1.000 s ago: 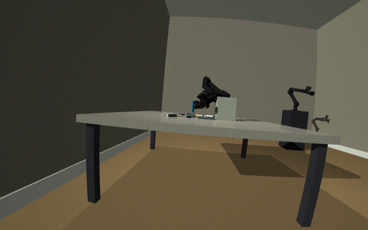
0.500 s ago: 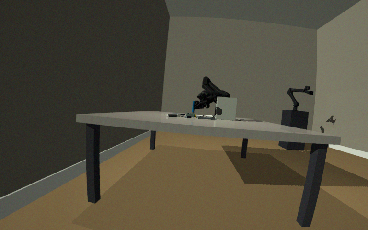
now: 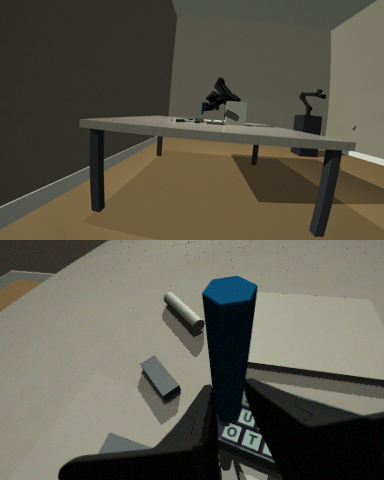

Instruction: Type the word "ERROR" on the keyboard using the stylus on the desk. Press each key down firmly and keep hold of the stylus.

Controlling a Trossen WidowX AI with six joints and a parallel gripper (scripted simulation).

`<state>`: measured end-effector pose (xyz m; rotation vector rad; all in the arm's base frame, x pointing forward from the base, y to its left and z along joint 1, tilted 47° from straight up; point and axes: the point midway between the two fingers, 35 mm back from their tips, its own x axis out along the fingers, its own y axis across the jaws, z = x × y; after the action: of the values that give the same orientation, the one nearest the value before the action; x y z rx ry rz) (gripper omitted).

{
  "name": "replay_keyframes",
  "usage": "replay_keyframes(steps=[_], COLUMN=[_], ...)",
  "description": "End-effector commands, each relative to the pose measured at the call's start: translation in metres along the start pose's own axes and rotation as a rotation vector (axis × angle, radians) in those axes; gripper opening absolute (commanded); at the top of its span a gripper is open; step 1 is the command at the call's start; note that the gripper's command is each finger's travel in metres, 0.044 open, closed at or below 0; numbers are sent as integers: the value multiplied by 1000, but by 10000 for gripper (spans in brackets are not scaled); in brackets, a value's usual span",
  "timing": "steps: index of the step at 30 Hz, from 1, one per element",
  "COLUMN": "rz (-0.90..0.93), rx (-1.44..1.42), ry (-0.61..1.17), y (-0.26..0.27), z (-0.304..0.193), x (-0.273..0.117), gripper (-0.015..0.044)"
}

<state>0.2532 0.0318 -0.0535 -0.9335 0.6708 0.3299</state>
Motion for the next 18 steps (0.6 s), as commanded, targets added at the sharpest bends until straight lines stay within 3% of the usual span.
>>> replay_keyframes(steps=[1, 18], rz=[-11, -3], rx=[8, -1], ry=[-6, -3], y=[-2, 0], z=[9, 12], x=[-6, -9], gripper=[81, 71])
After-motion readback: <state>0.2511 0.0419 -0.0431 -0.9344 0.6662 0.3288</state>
